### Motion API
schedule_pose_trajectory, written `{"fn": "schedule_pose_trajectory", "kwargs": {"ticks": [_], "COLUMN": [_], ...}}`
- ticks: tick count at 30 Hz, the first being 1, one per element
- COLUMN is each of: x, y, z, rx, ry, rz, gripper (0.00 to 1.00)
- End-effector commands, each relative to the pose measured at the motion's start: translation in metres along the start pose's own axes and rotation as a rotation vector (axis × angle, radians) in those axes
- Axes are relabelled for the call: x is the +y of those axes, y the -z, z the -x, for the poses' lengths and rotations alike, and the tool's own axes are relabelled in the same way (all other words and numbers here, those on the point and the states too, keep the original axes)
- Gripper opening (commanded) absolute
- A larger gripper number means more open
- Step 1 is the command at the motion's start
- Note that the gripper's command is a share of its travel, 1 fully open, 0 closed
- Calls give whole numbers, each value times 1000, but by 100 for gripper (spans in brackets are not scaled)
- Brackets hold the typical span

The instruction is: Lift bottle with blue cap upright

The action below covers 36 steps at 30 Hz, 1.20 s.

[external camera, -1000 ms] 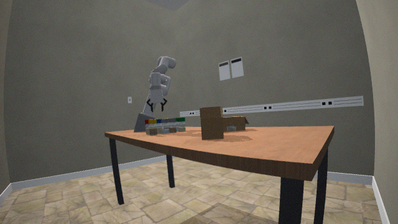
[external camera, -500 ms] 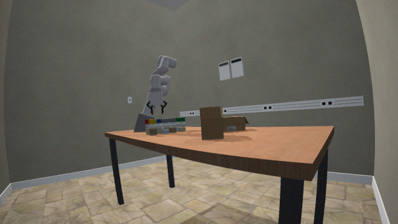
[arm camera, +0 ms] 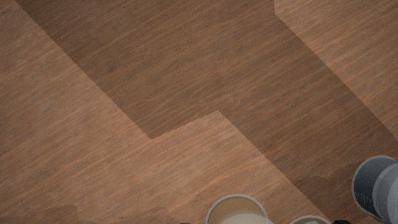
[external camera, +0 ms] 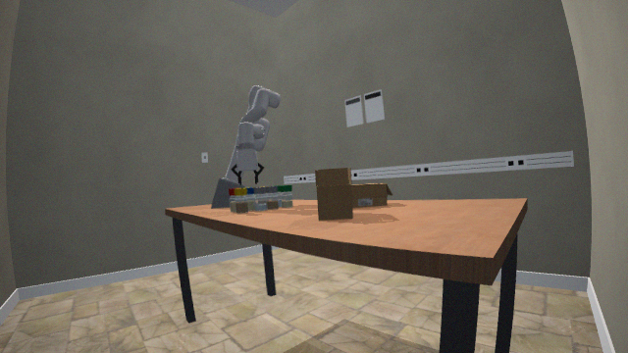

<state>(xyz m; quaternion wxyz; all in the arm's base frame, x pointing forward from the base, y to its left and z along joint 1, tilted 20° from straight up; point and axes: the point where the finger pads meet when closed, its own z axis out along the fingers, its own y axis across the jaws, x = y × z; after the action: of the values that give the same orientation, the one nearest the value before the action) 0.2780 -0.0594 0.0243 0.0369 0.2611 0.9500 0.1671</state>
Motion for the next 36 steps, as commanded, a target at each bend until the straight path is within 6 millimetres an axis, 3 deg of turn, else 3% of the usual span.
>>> {"fn": "schedule_pose_trajectory", "kwargs": {"ticks": [1, 9, 18, 25, 26, 36], "x": [1, 0, 2, 2, 1, 3], "y": [-31, -25, -76, -76, -65, -84], "z": [4, 0, 6, 6, 2, 8], "rx": [-8, 2, -14, -14, 9, -26], "ry": [2, -1, 3, 3, -1, 5], "rz": [6, -5, 14, 14, -5, 22], "gripper": [79, 79, 79, 79, 79, 79]}}
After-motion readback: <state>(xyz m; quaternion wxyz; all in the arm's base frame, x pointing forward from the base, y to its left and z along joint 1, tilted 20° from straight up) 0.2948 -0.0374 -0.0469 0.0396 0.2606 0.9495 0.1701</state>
